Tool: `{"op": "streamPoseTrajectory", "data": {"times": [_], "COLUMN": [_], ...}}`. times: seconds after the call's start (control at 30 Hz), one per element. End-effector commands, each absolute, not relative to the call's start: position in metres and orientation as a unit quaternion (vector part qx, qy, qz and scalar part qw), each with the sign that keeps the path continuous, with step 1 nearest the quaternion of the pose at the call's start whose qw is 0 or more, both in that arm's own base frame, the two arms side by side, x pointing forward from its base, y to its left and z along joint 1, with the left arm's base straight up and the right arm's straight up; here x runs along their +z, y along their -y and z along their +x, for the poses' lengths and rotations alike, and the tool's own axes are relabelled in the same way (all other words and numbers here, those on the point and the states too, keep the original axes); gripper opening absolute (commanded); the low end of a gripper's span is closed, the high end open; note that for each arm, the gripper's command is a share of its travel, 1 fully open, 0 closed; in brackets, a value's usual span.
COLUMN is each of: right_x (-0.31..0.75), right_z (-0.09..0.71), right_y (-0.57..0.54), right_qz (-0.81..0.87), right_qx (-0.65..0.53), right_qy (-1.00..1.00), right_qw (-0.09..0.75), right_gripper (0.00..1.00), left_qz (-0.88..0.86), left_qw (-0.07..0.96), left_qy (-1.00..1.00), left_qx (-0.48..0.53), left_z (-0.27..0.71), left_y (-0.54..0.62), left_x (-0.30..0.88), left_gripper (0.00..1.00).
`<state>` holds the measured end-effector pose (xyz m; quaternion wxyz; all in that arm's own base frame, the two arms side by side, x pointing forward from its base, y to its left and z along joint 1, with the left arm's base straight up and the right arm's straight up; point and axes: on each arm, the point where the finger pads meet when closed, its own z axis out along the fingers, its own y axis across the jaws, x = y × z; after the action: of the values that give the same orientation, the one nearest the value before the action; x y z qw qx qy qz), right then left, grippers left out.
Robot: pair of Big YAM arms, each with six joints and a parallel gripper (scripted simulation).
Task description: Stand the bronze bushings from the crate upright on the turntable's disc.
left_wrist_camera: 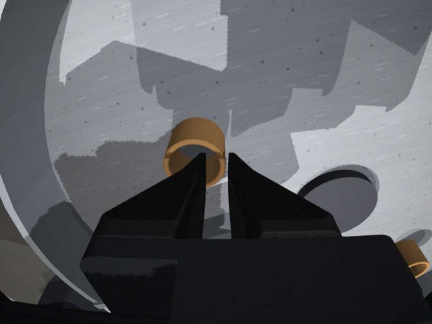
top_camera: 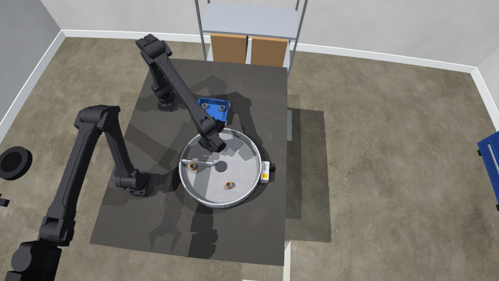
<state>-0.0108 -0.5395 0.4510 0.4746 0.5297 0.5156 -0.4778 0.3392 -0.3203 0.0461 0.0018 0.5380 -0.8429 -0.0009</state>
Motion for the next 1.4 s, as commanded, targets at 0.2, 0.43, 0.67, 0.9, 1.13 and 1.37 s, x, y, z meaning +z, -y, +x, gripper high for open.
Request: {"op": "streamPoseTrajectory", "data": {"times": [0.2, 0.43, 0.67, 0.9, 1.13, 1.37], "right_x": [0.501, 0.501, 0.501, 0.501, 0.501, 0.501], "right_z": [-0.013, -0.013, -0.013, -0.013, -0.013, -0.013], "right_y": [0.545, 0.545, 0.545, 0.545, 0.545, 0.545], "right_qz": [0.506, 0.506, 0.506, 0.506, 0.506, 0.506], "right_qx": [-0.506, -0.506, -0.506, -0.506, -0.506, -0.506], "right_qy": [-0.494, -0.494, -0.494, -0.494, -0.494, -0.494], "right_qw": [0.494, 0.494, 0.494, 0.494, 0.494, 0.494], "right_gripper": [1.00, 1.00, 1.00, 1.00, 1.00, 1.00], "left_qz": [0.540, 0.540, 0.540, 0.540, 0.539, 0.539], "left_qw": [-0.002, -0.002, -0.002, -0.002, -0.008, -0.010], "left_qy": [0.842, 0.842, 0.842, 0.842, 0.842, 0.841], "left_qx": [0.002, 0.002, 0.002, 0.002, 0.026, 0.033], "left_z": [0.346, 0.346, 0.346, 0.346, 0.356, 0.359], "left_y": [0.319, 0.319, 0.319, 0.319, 0.328, 0.331], "left_x": [0.045, 0.045, 0.045, 0.045, 0.073, 0.108], "left_gripper": [0.14, 0.14, 0.14, 0.14, 0.14, 0.14]}}
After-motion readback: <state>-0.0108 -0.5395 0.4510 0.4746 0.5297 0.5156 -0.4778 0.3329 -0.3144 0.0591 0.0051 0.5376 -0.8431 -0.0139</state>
